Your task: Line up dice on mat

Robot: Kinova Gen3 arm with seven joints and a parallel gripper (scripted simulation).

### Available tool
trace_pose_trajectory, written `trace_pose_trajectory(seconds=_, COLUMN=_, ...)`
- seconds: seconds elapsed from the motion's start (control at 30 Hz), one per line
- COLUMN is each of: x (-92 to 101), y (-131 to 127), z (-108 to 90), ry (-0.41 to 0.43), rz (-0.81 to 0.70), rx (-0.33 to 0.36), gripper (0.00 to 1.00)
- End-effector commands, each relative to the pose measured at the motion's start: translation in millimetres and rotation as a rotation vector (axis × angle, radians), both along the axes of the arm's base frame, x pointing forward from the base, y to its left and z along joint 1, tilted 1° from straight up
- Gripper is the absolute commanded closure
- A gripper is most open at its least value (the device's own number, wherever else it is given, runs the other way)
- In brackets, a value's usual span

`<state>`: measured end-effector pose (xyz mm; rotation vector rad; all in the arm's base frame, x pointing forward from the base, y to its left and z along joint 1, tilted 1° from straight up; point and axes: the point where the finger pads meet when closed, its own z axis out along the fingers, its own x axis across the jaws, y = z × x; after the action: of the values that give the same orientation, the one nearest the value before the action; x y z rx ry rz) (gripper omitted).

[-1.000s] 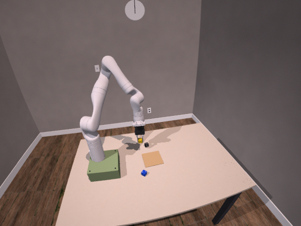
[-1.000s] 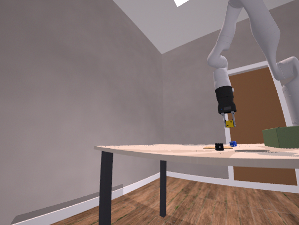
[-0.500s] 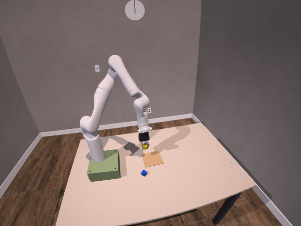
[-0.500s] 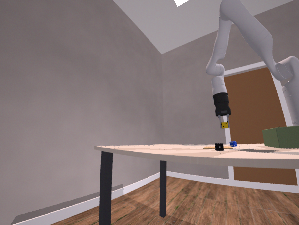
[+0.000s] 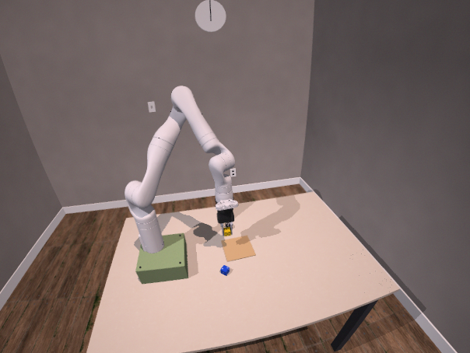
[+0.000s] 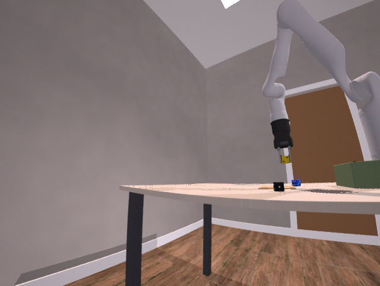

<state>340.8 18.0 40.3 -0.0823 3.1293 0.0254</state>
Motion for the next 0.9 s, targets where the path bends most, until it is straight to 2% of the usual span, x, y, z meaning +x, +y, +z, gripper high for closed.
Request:
trace_pose_trajectory(seconds=0.0, x=0.4, y=-0.1, z=0.2, ry=-0.001, rz=0.0, rx=0.0, gripper=0.43)
trace_pose_trajectory(seconds=0.33, x=0.5, y=0.0, z=-10.0, ry=-0.001, rz=0.0, rx=0.001, gripper=0.43)
trace_pose_trajectory(seconds=0.87, x=1.5, y=0.6, z=-65.0, ry=-0.001, rz=0.0, rx=0.001, gripper=0.43)
